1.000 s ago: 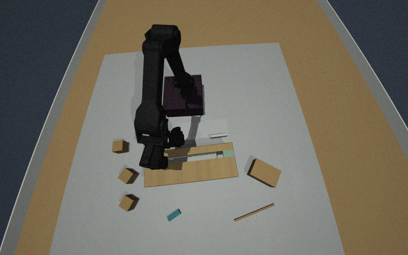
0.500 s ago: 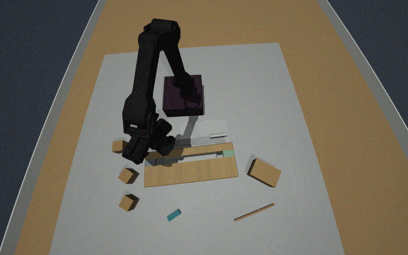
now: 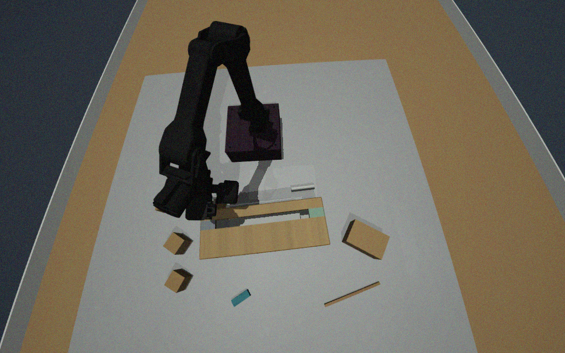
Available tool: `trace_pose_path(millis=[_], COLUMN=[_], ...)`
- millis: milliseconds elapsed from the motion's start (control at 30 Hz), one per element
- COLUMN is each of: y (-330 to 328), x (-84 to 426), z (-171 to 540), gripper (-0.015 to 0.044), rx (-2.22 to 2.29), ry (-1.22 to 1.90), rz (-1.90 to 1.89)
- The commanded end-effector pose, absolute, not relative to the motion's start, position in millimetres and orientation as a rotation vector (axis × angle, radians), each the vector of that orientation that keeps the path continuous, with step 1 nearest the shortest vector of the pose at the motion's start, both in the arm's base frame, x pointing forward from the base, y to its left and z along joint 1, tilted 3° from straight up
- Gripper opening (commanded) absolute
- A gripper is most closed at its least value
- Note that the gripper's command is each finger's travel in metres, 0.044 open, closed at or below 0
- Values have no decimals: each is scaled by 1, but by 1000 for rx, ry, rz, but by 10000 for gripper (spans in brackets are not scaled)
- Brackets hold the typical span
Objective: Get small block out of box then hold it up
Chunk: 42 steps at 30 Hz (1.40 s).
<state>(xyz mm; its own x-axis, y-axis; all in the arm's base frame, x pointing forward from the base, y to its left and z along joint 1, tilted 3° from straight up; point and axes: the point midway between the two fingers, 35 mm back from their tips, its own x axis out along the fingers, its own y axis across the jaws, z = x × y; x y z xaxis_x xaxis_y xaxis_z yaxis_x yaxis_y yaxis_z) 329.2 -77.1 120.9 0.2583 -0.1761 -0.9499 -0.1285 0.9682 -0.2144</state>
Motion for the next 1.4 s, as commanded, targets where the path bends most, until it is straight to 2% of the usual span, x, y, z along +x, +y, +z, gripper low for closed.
trace_pose_path(millis=[0, 567, 1100, 1367], y=[-84, -93, -101, -101], x=[319, 313, 308, 307], z=[114, 116, 121, 121], gripper=[285, 285, 285, 285], rx=[603, 1620, 2521, 2554], ry=[1178, 850, 363, 340], rz=[-524, -1050, -1507, -1525])
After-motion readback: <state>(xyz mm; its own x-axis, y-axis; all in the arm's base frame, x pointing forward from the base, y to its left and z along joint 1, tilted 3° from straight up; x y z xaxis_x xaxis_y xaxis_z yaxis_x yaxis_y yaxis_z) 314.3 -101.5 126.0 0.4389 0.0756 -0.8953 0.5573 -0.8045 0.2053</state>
